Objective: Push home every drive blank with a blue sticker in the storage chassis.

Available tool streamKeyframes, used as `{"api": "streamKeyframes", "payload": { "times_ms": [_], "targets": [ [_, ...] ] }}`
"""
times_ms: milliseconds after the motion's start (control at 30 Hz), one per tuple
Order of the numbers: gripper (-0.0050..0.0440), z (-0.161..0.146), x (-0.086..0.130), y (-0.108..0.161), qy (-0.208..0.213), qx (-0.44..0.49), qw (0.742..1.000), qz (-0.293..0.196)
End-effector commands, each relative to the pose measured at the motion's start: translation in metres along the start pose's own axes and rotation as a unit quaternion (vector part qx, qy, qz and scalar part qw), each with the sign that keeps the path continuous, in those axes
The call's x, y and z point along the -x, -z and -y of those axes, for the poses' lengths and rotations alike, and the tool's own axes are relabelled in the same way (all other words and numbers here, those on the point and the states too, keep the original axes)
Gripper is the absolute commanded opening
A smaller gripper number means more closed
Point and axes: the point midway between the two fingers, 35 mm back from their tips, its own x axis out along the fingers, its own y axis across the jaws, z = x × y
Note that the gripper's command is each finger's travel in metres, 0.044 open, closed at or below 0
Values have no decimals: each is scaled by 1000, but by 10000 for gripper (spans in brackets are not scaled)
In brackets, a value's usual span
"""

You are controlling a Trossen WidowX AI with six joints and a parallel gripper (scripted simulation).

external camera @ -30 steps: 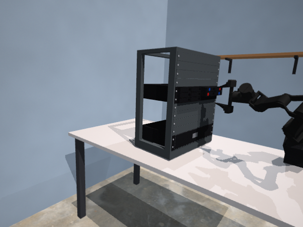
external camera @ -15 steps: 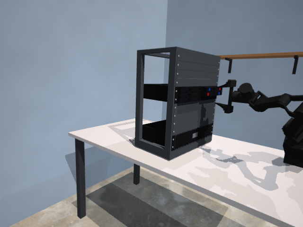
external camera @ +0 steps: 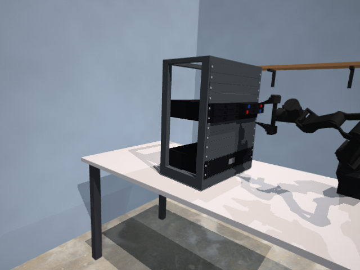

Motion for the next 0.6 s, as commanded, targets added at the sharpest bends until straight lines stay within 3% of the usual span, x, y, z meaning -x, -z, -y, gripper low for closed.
{"api": "streamKeyframes", "payload": {
  "times_ms": [0, 567],
  "targets": [
    [440, -4, -1, 3, -5, 4, 1000, -3],
    [440, -4, -1, -1, -5, 4, 1000, -3]
  ]
}}
